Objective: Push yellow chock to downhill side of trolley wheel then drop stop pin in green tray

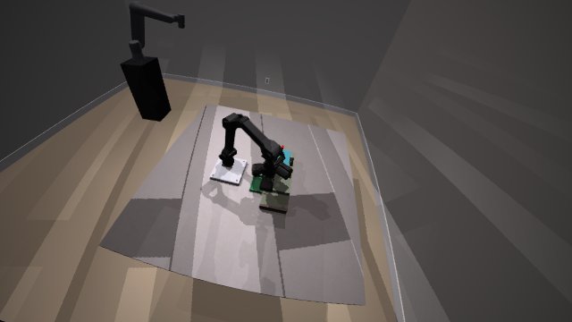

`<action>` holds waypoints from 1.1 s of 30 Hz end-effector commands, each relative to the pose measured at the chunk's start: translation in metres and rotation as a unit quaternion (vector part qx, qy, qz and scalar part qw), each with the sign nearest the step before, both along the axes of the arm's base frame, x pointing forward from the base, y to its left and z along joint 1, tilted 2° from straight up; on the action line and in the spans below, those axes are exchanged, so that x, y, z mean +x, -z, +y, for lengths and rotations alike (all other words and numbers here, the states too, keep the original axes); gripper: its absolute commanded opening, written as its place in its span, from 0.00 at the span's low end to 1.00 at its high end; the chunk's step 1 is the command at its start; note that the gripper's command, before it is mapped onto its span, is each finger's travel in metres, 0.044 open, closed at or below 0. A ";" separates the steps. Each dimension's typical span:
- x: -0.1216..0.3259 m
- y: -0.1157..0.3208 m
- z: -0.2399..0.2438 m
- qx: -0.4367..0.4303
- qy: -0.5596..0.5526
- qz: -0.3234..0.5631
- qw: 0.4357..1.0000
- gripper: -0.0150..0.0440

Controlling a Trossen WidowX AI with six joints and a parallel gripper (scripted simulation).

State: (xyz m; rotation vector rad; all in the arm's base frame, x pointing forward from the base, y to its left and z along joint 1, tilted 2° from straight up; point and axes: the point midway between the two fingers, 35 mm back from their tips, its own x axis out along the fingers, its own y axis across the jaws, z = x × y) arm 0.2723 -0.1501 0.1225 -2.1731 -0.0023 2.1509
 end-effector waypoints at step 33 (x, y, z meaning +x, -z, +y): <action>0.001 0.024 0.024 0.004 0.003 0.001 1.000 0.25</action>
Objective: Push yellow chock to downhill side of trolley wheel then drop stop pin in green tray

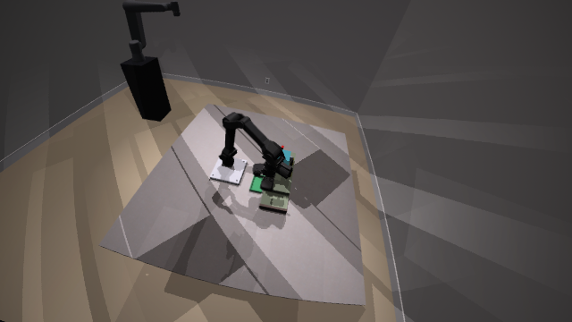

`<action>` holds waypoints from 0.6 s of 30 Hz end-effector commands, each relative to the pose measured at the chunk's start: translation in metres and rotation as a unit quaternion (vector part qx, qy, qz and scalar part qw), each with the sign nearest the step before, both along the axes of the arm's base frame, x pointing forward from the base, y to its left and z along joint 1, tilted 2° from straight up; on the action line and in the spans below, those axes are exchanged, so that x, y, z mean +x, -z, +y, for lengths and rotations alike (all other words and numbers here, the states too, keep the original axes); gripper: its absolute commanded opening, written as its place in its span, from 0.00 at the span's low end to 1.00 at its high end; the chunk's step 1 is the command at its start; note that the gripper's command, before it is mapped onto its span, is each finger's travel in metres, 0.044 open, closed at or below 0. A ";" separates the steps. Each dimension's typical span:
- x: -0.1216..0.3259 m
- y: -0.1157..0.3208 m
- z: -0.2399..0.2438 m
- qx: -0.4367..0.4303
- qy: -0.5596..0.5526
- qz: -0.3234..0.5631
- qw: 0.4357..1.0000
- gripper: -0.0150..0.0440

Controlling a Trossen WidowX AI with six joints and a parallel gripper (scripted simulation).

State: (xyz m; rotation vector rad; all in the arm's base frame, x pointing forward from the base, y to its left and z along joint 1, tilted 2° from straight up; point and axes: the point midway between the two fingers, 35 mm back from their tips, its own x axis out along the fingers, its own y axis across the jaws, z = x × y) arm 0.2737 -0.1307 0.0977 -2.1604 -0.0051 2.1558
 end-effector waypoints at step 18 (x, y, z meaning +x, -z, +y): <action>0.001 -0.002 0.019 0.001 0.001 -0.003 1.000 0.25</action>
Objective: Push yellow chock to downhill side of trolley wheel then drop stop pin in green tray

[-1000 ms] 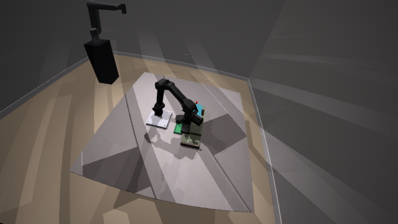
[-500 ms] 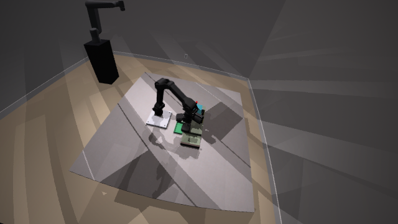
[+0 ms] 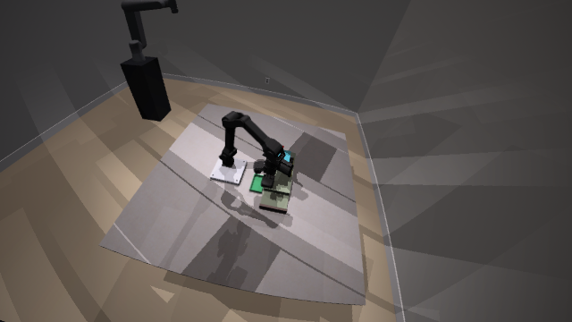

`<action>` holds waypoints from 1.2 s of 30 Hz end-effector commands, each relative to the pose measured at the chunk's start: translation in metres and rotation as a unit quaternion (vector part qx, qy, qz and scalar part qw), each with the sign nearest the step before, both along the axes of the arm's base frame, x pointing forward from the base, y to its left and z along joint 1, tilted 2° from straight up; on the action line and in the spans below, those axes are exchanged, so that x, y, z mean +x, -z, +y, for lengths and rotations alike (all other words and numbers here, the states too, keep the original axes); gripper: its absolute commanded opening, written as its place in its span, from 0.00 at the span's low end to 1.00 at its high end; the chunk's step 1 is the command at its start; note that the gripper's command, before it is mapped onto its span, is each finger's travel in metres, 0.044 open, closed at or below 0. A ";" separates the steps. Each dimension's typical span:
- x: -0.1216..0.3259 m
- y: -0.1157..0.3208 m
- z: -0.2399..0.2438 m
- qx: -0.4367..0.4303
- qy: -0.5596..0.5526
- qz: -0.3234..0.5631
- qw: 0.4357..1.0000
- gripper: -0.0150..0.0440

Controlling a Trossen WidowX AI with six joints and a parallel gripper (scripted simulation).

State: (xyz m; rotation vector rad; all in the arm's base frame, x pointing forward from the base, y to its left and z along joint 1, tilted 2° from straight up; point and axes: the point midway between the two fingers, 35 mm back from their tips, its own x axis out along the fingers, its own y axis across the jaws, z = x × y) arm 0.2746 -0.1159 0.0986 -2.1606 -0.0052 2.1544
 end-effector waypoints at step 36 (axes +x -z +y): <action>-0.002 -0.027 0.002 0.001 0.001 -0.003 1.000 0.58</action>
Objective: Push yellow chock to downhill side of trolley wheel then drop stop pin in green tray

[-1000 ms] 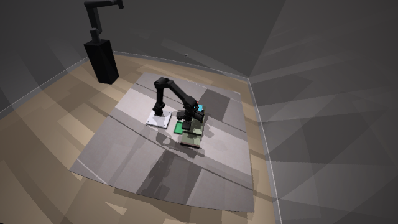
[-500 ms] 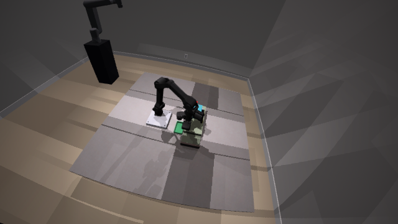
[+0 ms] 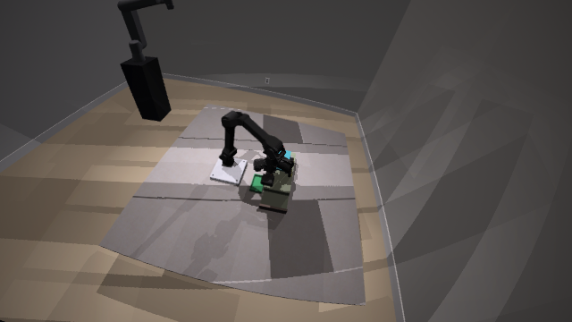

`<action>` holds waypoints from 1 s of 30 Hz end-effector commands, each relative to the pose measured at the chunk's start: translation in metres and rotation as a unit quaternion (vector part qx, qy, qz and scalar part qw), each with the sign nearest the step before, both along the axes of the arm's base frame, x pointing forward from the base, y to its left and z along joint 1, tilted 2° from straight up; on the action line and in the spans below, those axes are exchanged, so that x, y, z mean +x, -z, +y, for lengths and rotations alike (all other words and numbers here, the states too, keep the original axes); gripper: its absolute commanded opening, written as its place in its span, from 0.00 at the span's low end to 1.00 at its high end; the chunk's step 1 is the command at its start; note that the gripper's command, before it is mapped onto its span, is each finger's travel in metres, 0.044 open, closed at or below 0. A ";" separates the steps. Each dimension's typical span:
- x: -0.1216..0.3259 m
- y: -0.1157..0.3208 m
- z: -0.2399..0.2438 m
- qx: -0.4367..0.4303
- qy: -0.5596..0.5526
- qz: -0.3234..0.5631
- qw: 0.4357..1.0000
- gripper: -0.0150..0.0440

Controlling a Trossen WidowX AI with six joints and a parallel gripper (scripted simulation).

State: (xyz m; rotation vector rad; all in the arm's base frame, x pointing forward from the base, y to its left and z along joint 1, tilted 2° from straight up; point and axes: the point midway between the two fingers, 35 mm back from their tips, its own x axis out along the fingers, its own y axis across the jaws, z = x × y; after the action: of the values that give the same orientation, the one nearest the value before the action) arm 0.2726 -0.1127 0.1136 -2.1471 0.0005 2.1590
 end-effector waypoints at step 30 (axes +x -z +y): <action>0.048 -0.066 0.044 -0.013 -0.294 -0.112 0.949 0.58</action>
State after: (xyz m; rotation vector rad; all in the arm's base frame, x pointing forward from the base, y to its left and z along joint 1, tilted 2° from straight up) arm 0.3121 -0.0926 0.1723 -2.5671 -0.4580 2.1319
